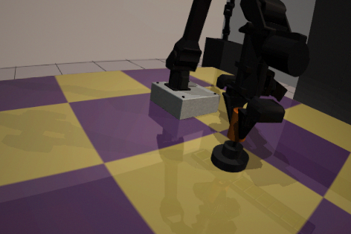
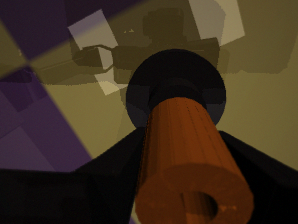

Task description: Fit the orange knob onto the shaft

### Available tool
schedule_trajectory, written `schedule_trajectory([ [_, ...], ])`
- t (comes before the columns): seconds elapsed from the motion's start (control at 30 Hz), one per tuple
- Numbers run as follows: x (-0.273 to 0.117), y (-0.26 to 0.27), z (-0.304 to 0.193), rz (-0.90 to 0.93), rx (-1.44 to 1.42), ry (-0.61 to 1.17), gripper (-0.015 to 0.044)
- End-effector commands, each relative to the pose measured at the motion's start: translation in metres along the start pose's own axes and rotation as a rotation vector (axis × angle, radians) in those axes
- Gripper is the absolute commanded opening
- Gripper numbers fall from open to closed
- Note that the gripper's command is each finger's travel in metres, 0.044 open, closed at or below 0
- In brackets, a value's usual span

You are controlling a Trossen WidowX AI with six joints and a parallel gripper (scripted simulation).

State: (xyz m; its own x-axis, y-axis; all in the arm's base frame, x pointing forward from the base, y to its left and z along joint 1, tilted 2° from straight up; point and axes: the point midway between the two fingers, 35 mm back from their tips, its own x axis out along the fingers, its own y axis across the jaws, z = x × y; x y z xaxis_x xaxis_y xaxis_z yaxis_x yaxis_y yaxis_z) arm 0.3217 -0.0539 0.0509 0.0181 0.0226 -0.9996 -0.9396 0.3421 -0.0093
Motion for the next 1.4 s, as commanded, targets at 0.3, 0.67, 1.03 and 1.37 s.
schedule_trajectory([
  [0.3,0.0013,-0.0012,0.0001,-0.006,-0.125,0.002,0.0000],
  [0.67,0.0033,-0.0014,0.0001,-0.006,-0.125,0.002,0.0000],
  [1.03,0.0002,-0.0024,0.0002,-0.006,-0.125,0.002,0.0000],
  [1.37,-0.0016,-0.0025,-0.0001,-0.006,-0.324,0.002,0.0000],
])
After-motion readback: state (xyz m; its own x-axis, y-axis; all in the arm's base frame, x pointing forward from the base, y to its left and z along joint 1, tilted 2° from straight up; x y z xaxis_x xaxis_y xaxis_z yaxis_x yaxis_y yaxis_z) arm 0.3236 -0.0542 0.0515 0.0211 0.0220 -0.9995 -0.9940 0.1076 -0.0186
